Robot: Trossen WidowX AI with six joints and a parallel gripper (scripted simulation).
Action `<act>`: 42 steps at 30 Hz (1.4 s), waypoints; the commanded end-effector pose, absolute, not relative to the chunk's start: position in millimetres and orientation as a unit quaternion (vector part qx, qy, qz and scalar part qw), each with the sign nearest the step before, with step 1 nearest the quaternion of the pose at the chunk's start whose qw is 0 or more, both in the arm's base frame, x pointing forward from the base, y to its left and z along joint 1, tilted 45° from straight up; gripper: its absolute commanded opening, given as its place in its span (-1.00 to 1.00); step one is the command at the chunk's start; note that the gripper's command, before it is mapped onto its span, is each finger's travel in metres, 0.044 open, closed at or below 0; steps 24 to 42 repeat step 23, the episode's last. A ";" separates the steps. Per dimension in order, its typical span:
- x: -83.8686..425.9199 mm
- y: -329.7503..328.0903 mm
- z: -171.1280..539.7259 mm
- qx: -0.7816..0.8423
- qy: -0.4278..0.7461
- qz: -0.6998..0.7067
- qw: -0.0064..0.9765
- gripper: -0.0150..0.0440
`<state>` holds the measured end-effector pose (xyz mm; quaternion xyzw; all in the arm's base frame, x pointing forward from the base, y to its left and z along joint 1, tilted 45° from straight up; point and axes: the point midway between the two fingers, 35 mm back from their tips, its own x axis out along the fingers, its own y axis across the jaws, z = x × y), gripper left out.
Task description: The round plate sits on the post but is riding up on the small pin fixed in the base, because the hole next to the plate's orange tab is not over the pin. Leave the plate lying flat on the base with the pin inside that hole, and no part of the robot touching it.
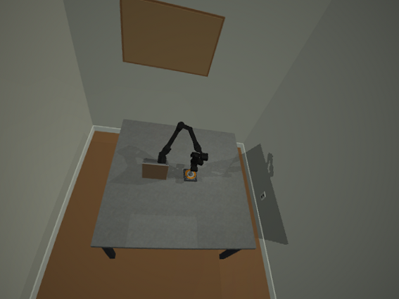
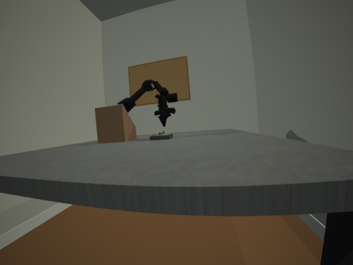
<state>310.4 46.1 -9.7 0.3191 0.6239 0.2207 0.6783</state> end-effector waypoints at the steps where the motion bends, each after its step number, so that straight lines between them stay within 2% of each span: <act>1: 308.8 39.1 -2.6 0.317 0.623 0.223 0.680 -0.49; 42: 310.4 42.9 -7.1 0.319 0.623 0.220 0.680 -0.49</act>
